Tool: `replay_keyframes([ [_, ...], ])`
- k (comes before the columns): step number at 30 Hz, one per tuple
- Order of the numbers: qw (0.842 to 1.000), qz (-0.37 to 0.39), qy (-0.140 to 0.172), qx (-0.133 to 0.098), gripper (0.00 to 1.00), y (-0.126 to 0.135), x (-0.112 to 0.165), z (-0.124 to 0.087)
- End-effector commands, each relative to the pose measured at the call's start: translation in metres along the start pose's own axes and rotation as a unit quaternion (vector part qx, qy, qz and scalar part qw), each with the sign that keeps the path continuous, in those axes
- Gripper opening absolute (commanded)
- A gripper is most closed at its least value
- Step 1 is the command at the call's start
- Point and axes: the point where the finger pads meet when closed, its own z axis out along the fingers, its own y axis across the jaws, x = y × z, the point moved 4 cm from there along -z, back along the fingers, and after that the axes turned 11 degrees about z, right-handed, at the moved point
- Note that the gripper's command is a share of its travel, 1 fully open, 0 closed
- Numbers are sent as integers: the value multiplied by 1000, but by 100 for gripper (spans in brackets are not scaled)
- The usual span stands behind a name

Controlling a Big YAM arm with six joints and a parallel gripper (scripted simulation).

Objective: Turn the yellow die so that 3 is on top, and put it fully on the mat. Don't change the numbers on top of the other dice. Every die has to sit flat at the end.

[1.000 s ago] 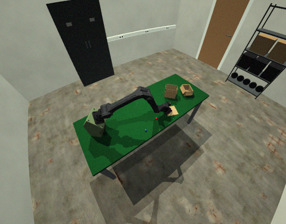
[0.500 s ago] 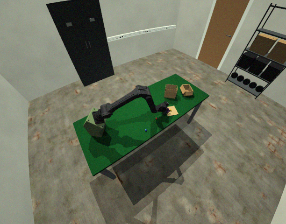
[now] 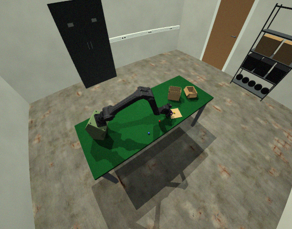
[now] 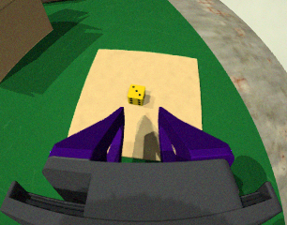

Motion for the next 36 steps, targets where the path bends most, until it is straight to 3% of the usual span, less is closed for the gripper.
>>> replay_keyframes([
  [1,1000,3,-15,-9,30,14,-35,-11],
  [9,1000,-1,-15,-9,30,19,-64,-28],
  [15,1000,0,-15,-8,30,20,-71,-32],
  [19,1000,-3,1,-7,30,18,-50,-29],
  [24,1000,9,-23,-4,30,20,-94,-24],
  [29,1000,12,0,0,30,21,-99,-22],
  [36,994,13,106,21,30,24,-124,-17],
])
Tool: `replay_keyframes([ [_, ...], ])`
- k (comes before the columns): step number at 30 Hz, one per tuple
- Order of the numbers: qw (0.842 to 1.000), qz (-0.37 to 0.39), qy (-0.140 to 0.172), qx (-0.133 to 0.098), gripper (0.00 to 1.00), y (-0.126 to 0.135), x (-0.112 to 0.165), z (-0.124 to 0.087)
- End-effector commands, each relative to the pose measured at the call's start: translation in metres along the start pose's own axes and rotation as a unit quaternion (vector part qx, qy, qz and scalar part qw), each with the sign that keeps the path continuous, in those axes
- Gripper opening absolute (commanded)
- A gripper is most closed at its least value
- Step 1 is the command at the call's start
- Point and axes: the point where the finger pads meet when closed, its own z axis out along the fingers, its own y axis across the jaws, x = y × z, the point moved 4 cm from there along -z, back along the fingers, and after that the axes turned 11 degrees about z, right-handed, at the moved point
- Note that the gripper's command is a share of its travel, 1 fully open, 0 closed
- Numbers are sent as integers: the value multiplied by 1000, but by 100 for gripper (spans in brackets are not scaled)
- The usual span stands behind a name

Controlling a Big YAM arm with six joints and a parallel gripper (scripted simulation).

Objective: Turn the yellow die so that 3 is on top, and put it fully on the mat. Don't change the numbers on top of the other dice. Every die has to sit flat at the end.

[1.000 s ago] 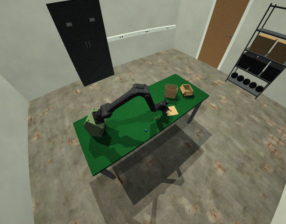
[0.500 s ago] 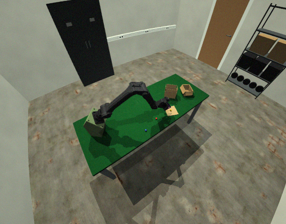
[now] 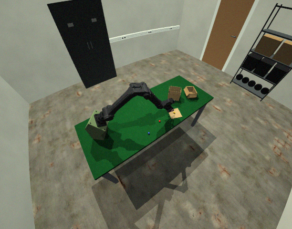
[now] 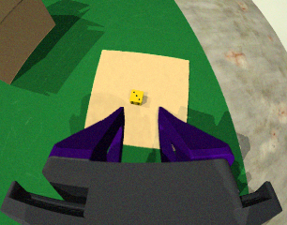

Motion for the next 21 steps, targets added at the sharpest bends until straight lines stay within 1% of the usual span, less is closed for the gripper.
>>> replay_keyframes([
  [1,1000,18,13,-2,30,14,-75,-5],
  [3,998,18,57,6,30,14,-83,-5],
  [4,995,12,102,9,30,22,-62,10],
  [8,981,10,194,27,30,26,-81,13],
  [10,981,10,194,27,30,26,-81,13],
  [13,965,10,259,41,30,26,-92,16],
  [16,950,10,308,51,30,27,-100,19],
  [18,941,9,333,53,30,31,-105,20],
  [21,932,9,358,57,30,32,-109,22],
])
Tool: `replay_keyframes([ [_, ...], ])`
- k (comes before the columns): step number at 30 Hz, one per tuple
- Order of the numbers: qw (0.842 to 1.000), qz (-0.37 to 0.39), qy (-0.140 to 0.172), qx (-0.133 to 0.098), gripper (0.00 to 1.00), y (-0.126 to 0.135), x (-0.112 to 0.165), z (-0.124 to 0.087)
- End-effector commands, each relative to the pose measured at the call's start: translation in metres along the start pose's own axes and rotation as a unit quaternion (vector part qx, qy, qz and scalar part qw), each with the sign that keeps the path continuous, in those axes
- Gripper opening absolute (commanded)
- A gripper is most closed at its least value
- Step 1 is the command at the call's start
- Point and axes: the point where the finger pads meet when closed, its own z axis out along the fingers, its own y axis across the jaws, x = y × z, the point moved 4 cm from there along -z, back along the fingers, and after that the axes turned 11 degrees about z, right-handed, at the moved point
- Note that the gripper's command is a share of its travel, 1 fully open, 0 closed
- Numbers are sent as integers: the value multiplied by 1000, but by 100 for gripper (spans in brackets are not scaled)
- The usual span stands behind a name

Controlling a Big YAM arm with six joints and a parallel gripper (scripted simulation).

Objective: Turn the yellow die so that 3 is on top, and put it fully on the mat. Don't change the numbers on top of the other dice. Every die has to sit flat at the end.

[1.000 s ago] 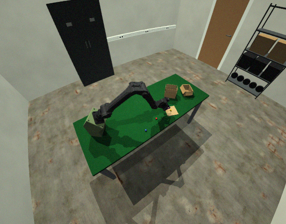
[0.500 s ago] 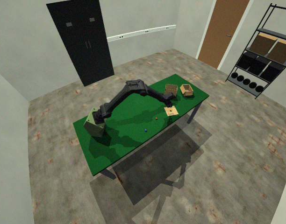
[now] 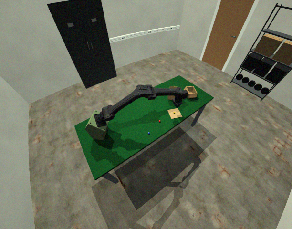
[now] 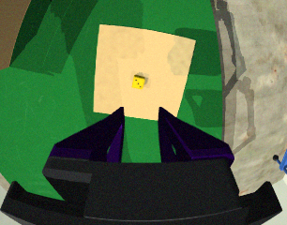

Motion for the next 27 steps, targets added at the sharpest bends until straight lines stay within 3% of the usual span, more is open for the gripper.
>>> replay_keyframes([
  [1,999,17,31,-3,30,15,-22,-19],
  [10,998,17,55,2,30,15,-25,-21],
  [12,999,25,35,-2,30,5,-37,-51],
  [13,999,26,33,-2,30,4,-38,-53],
  [14,999,25,35,-2,100,5,-37,-50],
  [27,999,21,38,-1,100,7,-35,-45],
])
